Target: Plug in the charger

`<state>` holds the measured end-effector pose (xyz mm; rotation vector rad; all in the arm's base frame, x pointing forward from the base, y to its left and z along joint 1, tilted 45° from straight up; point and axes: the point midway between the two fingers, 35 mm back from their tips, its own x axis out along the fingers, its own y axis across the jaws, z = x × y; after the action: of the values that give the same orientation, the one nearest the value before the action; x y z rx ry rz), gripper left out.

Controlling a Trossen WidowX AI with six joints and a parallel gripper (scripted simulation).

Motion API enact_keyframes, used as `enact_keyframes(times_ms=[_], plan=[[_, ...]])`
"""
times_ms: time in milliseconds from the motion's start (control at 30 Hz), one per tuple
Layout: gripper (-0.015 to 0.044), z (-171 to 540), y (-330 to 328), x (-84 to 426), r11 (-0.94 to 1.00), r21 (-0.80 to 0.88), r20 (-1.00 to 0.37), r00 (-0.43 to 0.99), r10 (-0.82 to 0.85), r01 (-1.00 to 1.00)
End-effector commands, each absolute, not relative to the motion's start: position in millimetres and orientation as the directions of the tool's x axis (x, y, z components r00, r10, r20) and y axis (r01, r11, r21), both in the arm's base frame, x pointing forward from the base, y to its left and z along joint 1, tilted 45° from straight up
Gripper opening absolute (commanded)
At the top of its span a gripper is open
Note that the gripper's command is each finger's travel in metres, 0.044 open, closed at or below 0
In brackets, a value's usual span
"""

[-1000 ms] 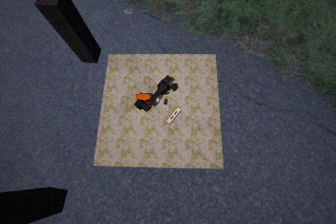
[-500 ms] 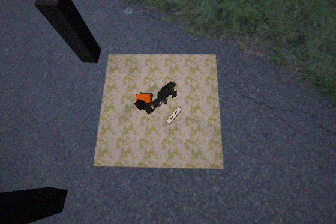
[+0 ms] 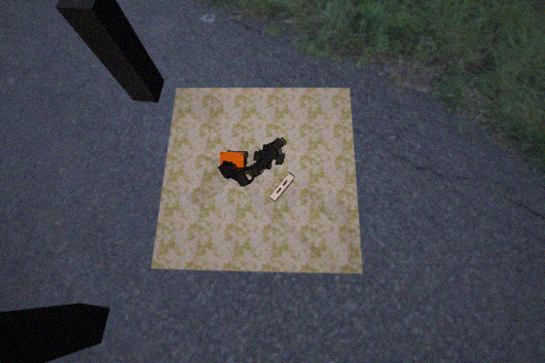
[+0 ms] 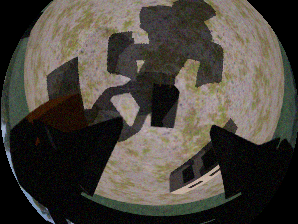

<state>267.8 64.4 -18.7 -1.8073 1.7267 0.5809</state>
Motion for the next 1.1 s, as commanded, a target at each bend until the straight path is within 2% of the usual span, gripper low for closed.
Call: enact_keyframes(times_ms=[0, 1067], plan=[[0.0440, -24.8, 57.3, 264.5, 0.001, -0.091, -0.657, 0.060, -0.751, -0.996], [0.0440, -58.3, 25.0, 268.4, 0.000, -0.092, -0.656, 0.060, -0.752, -0.996]])
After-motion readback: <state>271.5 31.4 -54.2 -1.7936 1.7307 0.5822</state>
